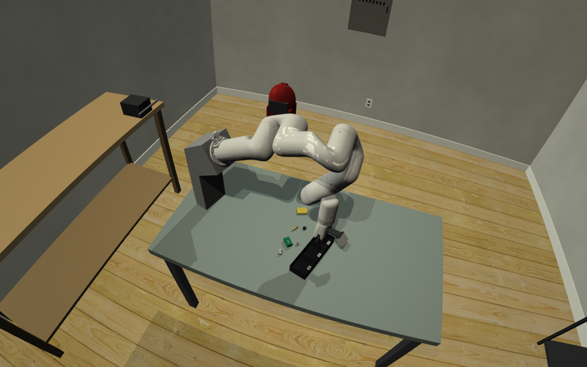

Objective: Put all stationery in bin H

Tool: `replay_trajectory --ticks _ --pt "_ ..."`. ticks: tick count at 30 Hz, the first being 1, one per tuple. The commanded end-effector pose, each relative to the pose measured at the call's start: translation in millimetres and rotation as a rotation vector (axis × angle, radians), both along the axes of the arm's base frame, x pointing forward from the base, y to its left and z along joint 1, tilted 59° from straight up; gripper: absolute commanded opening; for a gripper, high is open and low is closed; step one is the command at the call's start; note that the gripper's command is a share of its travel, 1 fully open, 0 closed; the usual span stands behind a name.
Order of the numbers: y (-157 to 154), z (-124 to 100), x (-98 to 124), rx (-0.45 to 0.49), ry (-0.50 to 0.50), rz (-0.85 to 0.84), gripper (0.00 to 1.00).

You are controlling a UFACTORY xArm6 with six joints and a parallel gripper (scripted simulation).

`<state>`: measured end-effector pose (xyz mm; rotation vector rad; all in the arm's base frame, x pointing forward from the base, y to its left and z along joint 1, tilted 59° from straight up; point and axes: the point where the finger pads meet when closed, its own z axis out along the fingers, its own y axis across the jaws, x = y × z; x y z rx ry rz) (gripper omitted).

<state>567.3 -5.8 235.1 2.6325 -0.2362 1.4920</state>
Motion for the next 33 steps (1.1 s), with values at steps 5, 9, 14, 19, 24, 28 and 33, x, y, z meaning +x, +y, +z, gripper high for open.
replay_trajectory --ticks 5,9,14,19,24,28,33 --pt "0 1 0 0.000 -0.002 0.000 0.07" --pt "1 3 -4 0.000 -0.002 0.000 0.07" --pt "2 7 -10 0.000 -0.002 0.000 0.07" --pt "3 10 -15 0.000 -0.002 0.000 0.07" --pt "4 12 -19 0.000 -0.002 0.000 0.07" --pt "5 15 -24 0.000 -0.002 0.000 0.07" --pt "7 22 -35 0.000 -0.002 0.000 0.07"
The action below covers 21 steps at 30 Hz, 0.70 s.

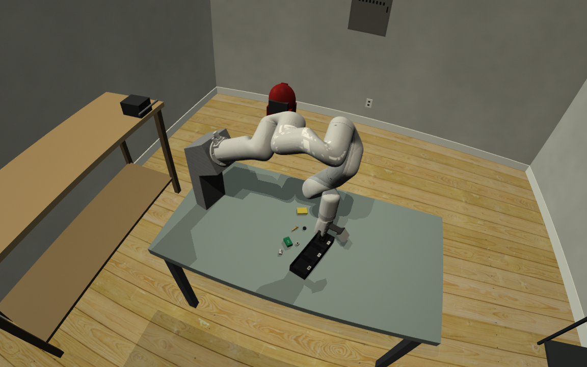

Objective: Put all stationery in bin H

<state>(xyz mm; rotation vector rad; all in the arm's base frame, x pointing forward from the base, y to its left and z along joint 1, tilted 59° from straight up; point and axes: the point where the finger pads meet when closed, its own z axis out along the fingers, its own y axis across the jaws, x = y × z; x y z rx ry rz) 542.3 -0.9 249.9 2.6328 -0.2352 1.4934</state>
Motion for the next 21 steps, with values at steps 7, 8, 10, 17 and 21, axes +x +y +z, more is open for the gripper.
replay_trajectory --ticks 7,8,10,17,21 --pt "5 16 -25 0.000 -0.001 -0.001 0.07" --pt "5 16 -25 0.000 -0.001 -0.001 0.07" --pt "5 16 -25 0.000 -0.001 -0.001 0.07" --pt "11 33 -53 0.000 -0.001 -0.001 0.07" --pt "14 42 -67 0.000 -0.001 -0.001 0.07"
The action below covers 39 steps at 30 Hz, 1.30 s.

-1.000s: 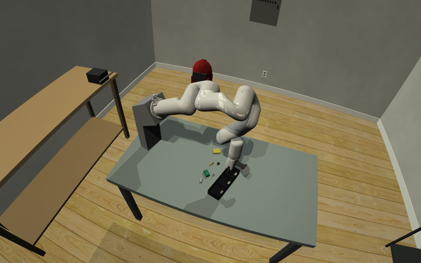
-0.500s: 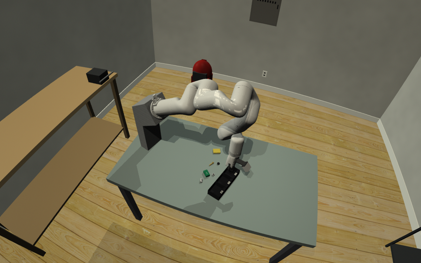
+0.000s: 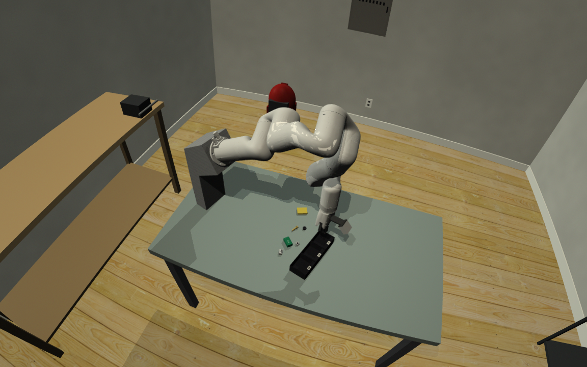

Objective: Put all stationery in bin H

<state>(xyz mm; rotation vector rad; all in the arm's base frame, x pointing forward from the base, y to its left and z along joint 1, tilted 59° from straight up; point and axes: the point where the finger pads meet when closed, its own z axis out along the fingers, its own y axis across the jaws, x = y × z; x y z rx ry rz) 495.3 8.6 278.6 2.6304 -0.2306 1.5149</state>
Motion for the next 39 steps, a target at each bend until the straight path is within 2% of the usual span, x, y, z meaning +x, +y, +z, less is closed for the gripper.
replay_trajectory --ticks 1,10,26,27,29,32,34,35,39 --pt "6 18 -27 -0.004 0.012 -0.008 0.07" --pt "17 52 -83 -0.004 0.013 -0.008 0.07" --pt "17 52 -83 -0.004 0.013 -0.008 0.07" --pt "20 44 -82 -0.046 0.021 0.017 0.56" --pt "28 30 -79 -0.131 0.037 0.068 0.56" --pt "39 7 -75 -0.194 0.049 0.106 0.56" --pt "39 7 -75 -0.194 0.049 0.106 0.56" --pt "43 0 -74 -0.266 0.066 0.150 0.56" --pt "58 -29 -69 -0.349 0.091 0.205 0.56"
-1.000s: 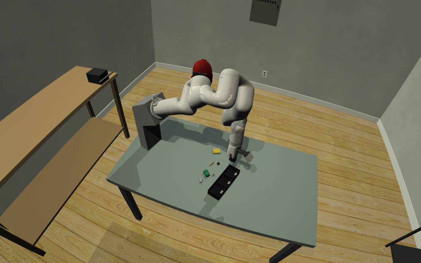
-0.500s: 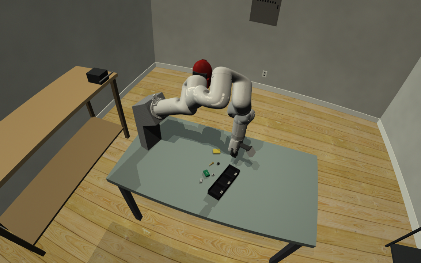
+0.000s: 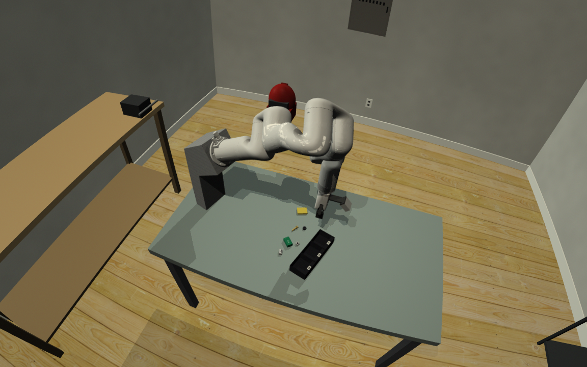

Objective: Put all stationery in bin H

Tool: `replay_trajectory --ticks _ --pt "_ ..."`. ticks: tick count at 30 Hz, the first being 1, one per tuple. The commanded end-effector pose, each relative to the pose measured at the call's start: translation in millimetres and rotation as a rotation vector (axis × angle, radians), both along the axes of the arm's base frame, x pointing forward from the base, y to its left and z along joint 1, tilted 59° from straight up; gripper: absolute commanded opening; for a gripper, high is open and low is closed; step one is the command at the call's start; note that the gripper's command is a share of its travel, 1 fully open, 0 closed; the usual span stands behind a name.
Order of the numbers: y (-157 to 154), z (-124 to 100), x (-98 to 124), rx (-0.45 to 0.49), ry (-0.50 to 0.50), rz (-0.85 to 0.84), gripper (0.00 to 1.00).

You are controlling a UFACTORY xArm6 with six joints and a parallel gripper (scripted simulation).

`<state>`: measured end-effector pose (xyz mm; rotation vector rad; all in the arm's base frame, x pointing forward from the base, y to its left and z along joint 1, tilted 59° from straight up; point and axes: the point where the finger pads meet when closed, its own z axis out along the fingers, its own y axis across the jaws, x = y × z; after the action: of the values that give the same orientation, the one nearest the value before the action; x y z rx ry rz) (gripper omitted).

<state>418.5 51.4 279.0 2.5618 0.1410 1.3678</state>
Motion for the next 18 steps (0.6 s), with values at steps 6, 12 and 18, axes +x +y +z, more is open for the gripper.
replay_trajectory --ticks 6,12,18 --pt "37 -74 16 -0.252 0.035 0.153 0.56" --pt "51 -102 21 -0.309 0.031 0.183 0.56" --pt "74 -148 29 -0.309 0.031 0.184 0.56"
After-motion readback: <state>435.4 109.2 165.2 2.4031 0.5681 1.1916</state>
